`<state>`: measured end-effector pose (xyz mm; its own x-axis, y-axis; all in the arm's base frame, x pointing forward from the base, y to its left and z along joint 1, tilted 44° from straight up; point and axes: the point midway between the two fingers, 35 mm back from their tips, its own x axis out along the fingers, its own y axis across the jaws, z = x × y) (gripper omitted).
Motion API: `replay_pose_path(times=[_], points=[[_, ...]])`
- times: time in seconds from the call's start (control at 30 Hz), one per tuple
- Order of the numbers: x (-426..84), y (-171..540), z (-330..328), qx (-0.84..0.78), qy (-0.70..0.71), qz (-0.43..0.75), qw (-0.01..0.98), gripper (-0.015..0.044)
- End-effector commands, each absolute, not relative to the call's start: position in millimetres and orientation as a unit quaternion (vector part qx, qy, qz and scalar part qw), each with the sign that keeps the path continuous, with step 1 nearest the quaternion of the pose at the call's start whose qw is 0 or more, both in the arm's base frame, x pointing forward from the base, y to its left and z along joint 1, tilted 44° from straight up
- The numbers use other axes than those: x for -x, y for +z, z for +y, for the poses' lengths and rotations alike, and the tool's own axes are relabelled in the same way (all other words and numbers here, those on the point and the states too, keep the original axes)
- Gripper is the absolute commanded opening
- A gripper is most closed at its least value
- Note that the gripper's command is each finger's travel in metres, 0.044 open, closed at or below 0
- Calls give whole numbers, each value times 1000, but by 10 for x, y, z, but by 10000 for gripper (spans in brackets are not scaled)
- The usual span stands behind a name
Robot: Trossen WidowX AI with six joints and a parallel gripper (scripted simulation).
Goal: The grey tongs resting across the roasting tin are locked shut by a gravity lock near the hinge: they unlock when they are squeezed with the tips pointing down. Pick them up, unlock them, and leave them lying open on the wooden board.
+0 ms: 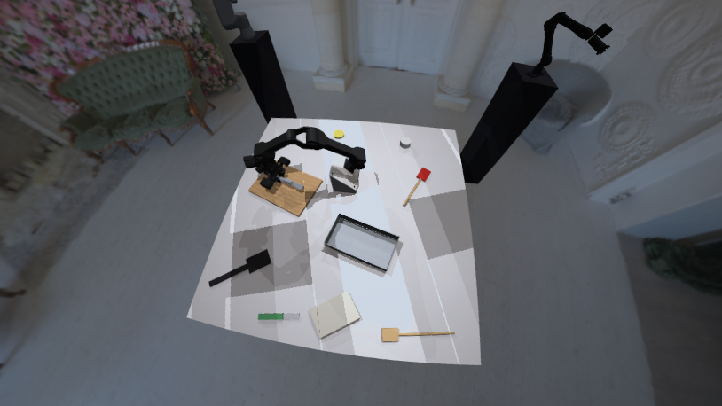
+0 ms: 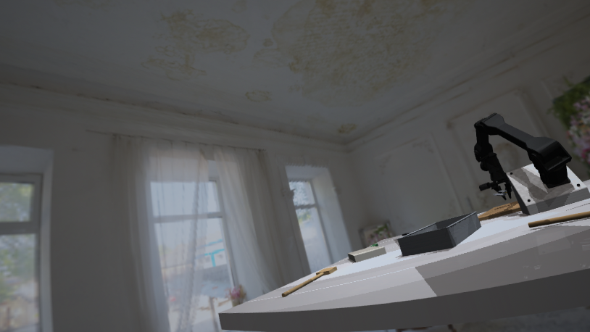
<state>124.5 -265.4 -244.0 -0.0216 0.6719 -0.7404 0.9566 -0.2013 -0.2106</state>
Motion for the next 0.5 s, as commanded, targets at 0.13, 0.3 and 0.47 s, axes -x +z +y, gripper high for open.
replay_pose_path(times=[0.13, 0.3, 0.47], points=[[-1245, -2444, -2650, -674, -382, 604, 187, -71], [-1245, -2444, -2650, -674, -382, 604, 187, 60], [-1245, -2444, -2650, -674, -382, 604, 187, 191]])
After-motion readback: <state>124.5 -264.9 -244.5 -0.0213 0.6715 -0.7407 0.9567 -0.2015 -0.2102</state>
